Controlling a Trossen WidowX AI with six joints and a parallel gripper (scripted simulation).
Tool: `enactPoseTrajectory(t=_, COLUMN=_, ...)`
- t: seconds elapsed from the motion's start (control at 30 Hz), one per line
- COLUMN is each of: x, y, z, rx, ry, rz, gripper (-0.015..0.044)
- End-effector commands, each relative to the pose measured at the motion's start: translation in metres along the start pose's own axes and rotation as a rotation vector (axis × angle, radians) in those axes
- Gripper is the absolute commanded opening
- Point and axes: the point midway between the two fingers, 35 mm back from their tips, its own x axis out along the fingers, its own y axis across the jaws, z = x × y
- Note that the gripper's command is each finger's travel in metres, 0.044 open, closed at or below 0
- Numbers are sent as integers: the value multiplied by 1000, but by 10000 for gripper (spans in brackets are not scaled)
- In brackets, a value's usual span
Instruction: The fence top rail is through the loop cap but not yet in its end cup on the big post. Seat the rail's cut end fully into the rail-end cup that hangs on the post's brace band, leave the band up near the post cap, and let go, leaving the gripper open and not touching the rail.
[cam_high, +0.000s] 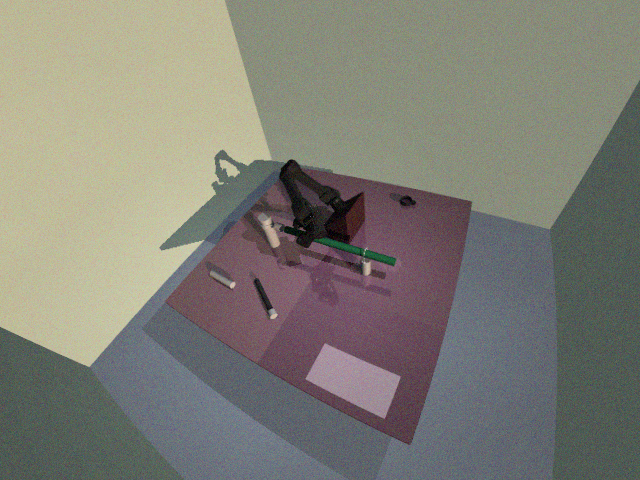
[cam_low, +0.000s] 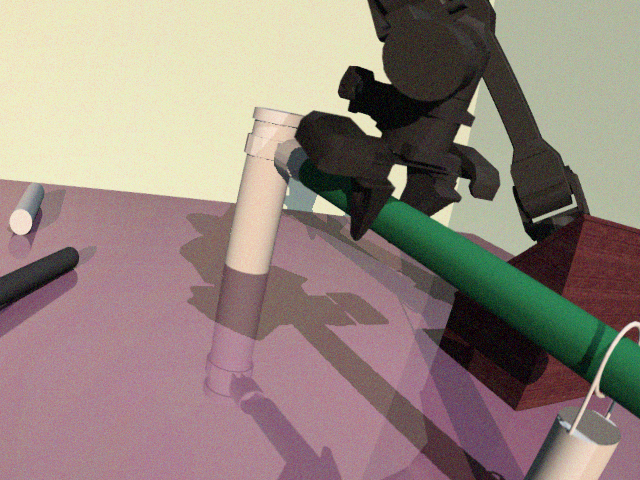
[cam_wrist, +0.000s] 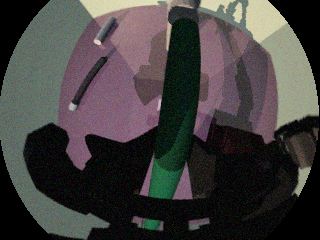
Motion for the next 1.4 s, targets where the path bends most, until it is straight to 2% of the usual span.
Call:
enactPoseTrajectory(t=0.0, x=1, y=0, z=0, rx=0, ry=2, rz=-1, gripper=0)
enactPoseTrajectory(t=1.37, x=1, y=5, z=20, rx=-5, ry=3, rz=-8, gripper=0)
